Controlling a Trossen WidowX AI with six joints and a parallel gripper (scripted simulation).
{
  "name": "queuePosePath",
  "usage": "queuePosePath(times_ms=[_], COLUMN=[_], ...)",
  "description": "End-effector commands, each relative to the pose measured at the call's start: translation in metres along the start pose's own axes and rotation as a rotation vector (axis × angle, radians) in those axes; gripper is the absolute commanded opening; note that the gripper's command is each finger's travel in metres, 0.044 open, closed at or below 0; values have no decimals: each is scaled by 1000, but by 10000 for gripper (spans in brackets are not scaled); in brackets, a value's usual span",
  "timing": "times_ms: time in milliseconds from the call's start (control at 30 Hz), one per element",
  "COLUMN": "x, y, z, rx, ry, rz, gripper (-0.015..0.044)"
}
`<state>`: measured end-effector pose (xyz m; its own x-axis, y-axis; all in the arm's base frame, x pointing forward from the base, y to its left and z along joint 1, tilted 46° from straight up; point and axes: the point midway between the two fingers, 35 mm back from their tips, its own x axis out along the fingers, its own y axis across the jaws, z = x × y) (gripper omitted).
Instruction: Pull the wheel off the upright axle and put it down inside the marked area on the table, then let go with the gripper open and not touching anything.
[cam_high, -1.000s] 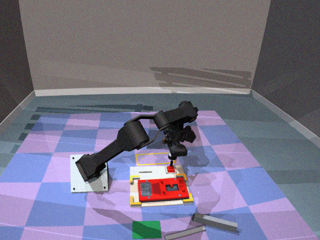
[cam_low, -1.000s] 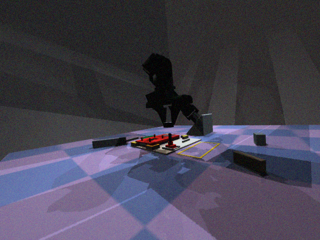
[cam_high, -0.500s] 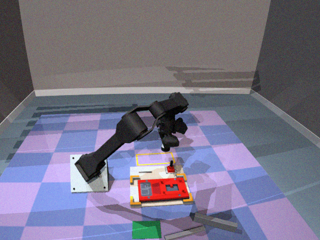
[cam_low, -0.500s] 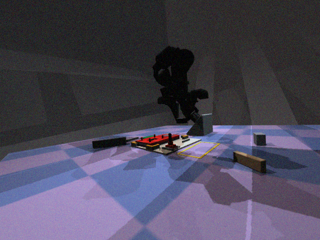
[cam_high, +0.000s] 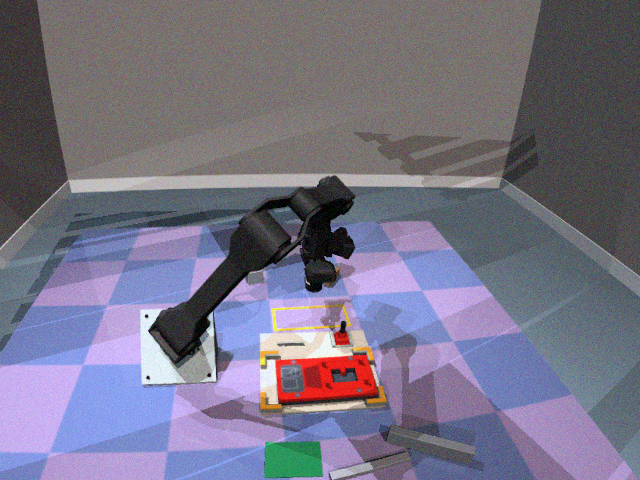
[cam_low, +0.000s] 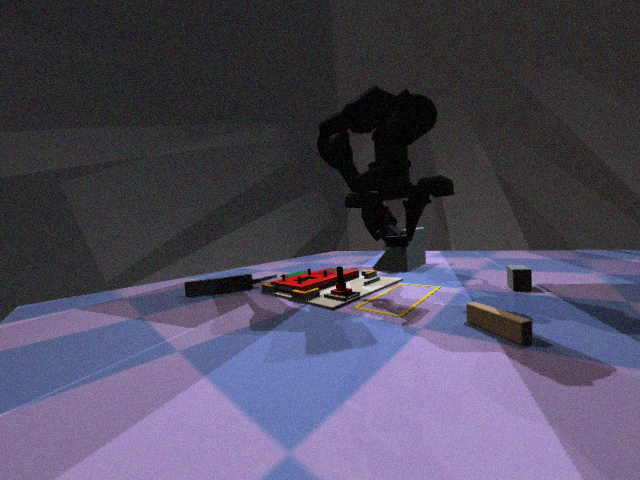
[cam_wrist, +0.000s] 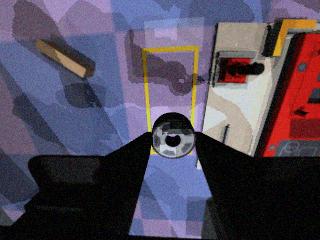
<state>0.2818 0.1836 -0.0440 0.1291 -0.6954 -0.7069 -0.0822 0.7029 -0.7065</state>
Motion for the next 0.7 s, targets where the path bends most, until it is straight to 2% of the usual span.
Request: queuePosePath(times_ms=[0,167,533,667], x=[11,26,93,97], y=[0,1,-1,-1], z=[-1,0,-1,-1], rx=[-3,-3,-2,-2], ry=[3,3,2,2], rz=[-3,-2,-6,-7], gripper=[0,0,0,0])
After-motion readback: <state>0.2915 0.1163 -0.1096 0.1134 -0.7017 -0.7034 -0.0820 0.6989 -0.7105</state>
